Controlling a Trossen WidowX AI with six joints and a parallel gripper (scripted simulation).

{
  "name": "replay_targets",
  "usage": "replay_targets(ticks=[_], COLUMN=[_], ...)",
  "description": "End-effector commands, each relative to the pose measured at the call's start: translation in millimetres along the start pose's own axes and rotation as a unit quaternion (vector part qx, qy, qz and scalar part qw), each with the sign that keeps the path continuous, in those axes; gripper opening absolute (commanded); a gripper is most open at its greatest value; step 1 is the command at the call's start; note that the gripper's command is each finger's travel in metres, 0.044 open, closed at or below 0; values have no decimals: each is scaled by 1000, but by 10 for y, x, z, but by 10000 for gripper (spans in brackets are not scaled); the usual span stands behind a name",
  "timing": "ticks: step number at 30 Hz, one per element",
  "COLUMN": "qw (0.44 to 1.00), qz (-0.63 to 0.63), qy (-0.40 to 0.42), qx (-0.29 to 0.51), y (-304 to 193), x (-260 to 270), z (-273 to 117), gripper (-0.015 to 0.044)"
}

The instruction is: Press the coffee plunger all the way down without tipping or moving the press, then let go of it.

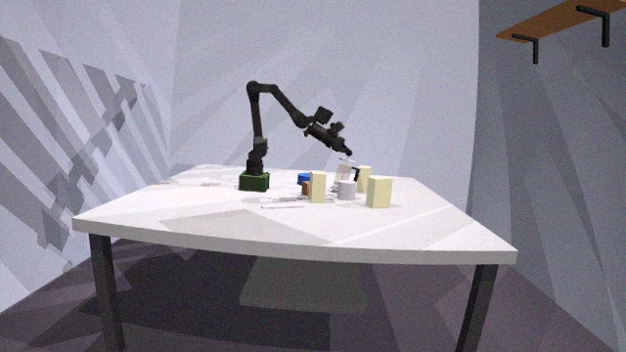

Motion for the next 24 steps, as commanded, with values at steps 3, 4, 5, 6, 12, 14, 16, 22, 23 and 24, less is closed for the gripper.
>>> replay_targets(ticks=[3,4,5,6,12,14,16,22,23,24], qw=[1000,1000,1000,1000,1000,1000,1000,1000,1000,1000], qz=[0,0,0,0,0,0,0,0,0,-1], qy=[0,0,0,0,0,0,0,0,0,0], qx=[0,0,0,0,0,0,0,1,1,1], y=[-2,-2,-2,-2,-2,-2,-2,12,40,77], x=[0,0,0,0,0,0,0,1,3,6], z=[-1,-1,-1,-1,-1,-1,-1,-14,-42,-81], gripper=[118,118,118,118,275,328,380,440,440,440])
Point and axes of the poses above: the point midway between the two fingers, 35 mm back from their tips, its own z axis out along the fingers, its own x axis across the jaws, y = z × x, the point moved 1 cm from there along -z, back along the fingers, and after that the axes turned 2 degrees about -z, right-handed, at the moved point
